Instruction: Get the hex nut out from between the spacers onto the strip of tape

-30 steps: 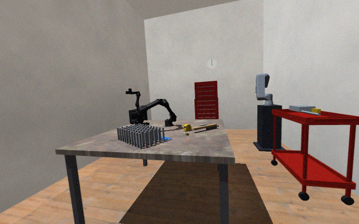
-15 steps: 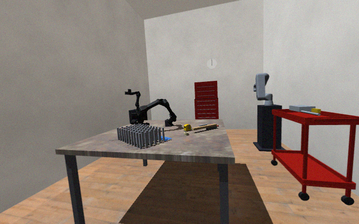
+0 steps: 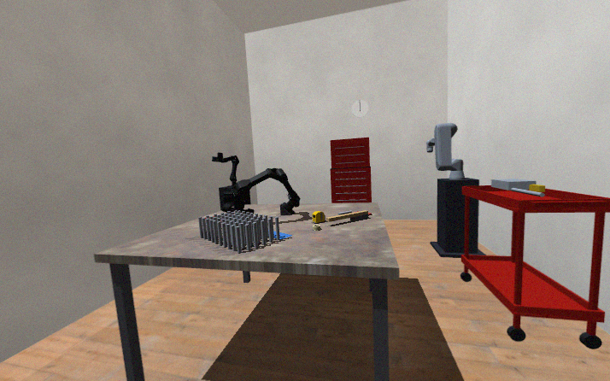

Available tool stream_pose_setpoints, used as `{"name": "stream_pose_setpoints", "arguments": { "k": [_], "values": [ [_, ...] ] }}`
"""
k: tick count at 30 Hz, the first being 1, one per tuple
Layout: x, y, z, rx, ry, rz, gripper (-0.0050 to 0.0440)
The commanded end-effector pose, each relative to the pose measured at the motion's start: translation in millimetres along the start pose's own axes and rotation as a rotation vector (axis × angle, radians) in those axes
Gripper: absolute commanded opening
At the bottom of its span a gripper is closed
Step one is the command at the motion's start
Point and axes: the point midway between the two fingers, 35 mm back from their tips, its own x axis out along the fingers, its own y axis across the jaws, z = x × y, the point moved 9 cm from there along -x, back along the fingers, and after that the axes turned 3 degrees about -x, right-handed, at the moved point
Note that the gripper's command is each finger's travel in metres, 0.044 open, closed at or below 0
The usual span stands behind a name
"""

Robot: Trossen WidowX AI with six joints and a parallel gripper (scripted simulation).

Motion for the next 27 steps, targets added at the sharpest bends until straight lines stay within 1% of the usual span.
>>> {"name": "stream_pose_setpoints", "arguments": {
  "k": [1, 7, 9, 24, 27],
  "values": [
    [-13.3, 3.0, -1.6, -0.003, 0.021, 0.031, 0.0280],
    [-23.0, 3.3, -2.1, -0.004, 0.024, 0.036, 0.0280],
    [-23.0, 3.3, -2.1, -0.004, 0.024, 0.036, 0.0280],
    [-47.8, 2.8, -1.6, -0.002, 0.024, 0.035, 0.0280],
    [-49.4, 2.7, -1.5, -0.002, 0.024, 0.035, 0.0280]
  ]
}}
